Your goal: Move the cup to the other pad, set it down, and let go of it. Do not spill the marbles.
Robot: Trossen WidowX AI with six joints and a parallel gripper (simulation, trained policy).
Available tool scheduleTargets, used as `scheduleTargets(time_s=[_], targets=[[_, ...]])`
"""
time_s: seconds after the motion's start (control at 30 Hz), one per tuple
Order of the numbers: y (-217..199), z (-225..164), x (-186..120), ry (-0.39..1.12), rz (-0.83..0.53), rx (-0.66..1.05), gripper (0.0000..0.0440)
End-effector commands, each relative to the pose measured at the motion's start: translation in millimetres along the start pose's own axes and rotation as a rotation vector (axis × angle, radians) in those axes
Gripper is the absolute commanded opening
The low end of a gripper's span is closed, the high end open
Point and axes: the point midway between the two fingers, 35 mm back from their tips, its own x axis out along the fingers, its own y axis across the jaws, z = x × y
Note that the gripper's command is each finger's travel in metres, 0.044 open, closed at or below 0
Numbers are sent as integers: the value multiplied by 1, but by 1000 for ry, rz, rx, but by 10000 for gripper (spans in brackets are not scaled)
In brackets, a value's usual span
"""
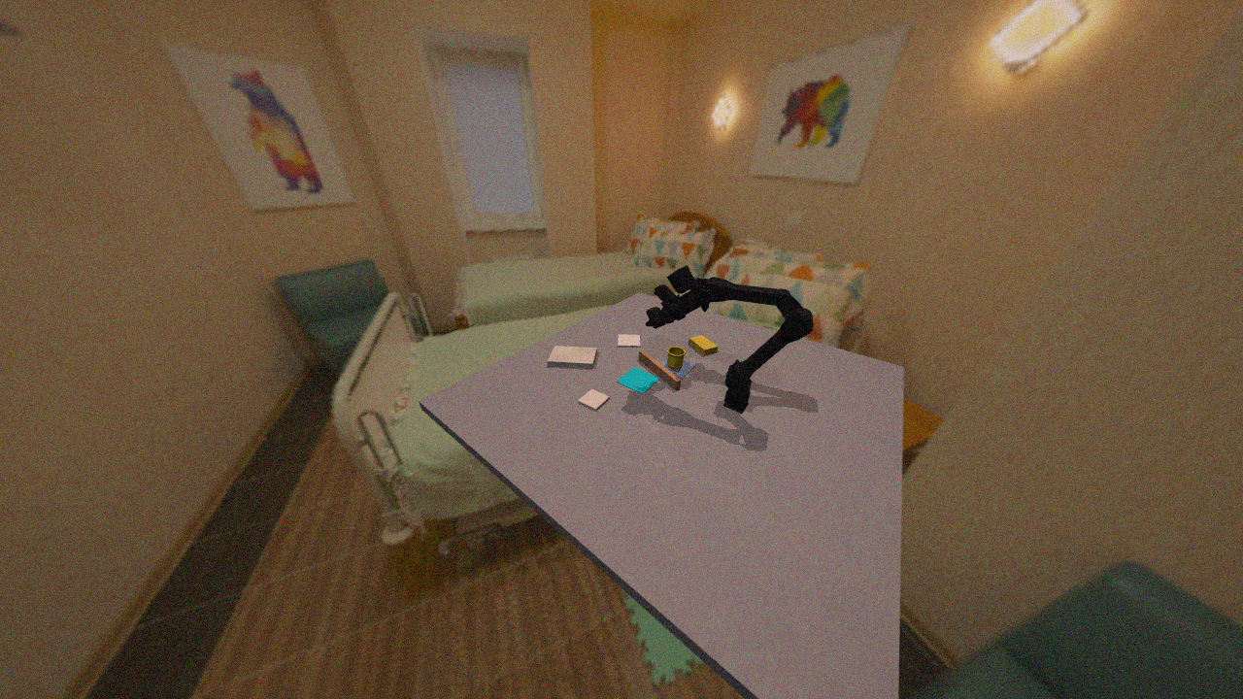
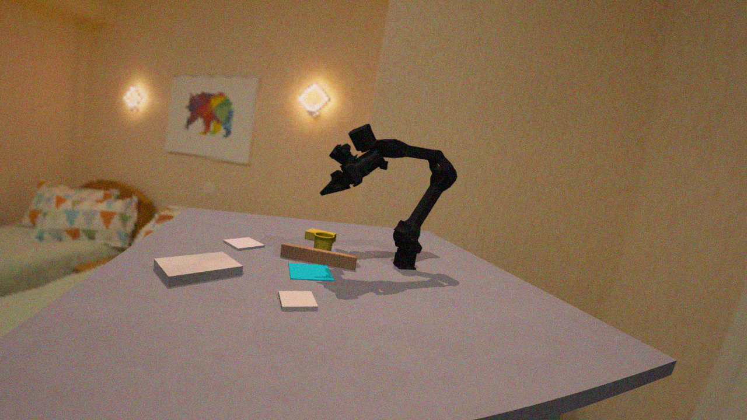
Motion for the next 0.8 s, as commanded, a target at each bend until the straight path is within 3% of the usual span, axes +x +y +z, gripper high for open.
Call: scheduleTargets(time_s=[0.0, 0.77], targets=[[0, -6, 4, 70, -19, 7, 114], [-14, -33, 8, 407, -128, -33, 133]])
